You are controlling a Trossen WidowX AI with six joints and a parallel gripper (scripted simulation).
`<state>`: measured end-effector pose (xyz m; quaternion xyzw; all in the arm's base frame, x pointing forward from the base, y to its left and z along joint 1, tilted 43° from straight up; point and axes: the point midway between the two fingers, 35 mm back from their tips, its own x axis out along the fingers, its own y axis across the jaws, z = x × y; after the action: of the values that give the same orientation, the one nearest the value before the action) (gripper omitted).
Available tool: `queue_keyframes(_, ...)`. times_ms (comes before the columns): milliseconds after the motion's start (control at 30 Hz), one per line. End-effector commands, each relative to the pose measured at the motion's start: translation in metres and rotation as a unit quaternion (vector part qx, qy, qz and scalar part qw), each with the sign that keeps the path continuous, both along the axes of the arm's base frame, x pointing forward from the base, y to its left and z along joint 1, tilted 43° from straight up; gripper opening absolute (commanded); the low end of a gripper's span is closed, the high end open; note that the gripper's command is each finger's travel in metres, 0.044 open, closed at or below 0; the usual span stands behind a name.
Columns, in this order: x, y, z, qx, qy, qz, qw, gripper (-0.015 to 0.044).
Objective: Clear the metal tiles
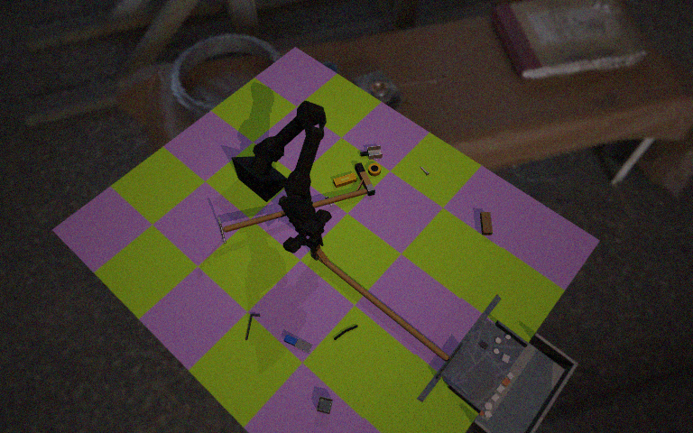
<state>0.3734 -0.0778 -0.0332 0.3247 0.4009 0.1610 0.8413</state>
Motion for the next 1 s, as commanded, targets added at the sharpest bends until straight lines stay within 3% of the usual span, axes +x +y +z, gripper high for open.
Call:
queue_keyframes(0, -0.004, -0.001, 0.005, -0.003, -0.009, 0.000, 1.000, 0.0000)
queue_keyframes(833, -0.043, 0.010, 0.007, -0.001, -0.011, -0.003, 1.000, 0.0000)
queue_keyframes(967, -0.040, 0.010, 0.003, 0.001, -0.002, -0.003, 1.000, 0.0105)
